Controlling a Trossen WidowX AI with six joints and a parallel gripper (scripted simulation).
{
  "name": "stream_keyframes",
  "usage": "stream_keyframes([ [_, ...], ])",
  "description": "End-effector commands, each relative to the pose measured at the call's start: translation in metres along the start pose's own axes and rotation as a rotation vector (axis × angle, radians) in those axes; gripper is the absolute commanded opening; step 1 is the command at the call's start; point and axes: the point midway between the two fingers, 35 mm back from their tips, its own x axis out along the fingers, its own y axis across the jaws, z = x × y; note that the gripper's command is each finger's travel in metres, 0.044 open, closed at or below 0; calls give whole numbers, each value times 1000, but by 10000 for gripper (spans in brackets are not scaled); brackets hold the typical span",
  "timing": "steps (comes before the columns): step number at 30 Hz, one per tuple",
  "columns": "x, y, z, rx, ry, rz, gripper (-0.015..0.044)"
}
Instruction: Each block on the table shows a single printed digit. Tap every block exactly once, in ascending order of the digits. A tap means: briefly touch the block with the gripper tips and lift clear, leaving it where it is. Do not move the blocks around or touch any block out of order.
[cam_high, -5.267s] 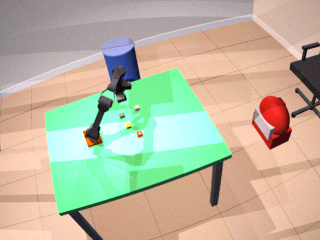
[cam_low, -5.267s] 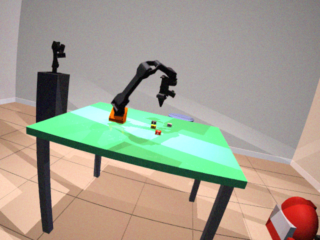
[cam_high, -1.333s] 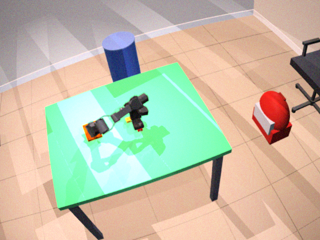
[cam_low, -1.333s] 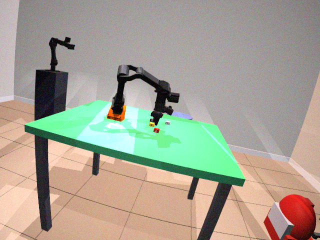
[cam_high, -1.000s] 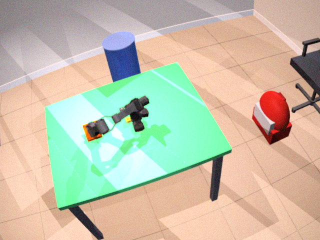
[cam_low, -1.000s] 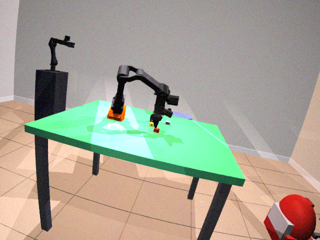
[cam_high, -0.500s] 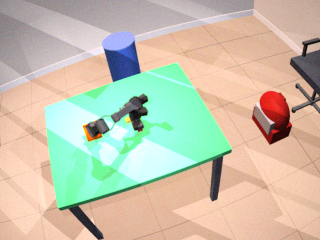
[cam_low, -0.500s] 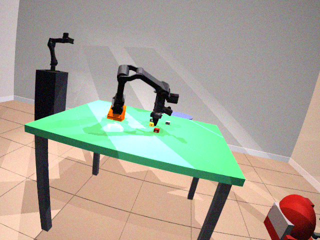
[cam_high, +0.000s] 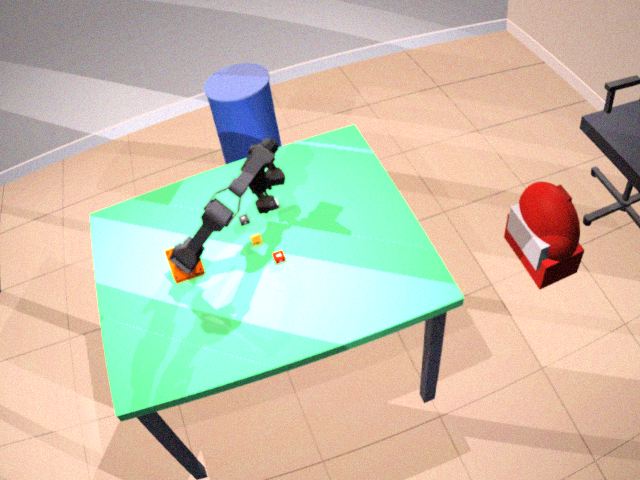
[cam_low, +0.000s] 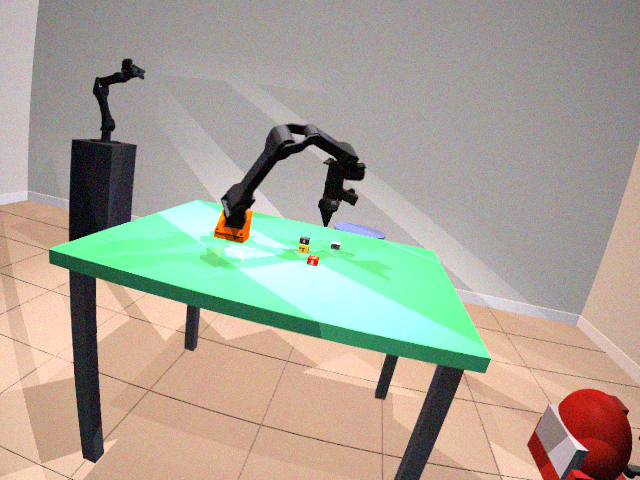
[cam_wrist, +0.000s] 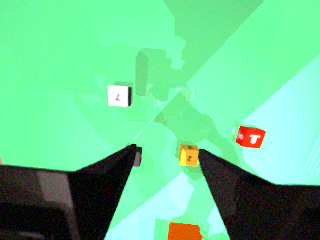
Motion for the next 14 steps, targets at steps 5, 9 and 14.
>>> stream_keyframes([
  [5, -22, 121, -45, 12, 9, -34, 400],
  [9, -23, 133, -54, 15, 9, -42, 400],
  [14, -23, 133, -54, 15, 9, -42, 400],
])
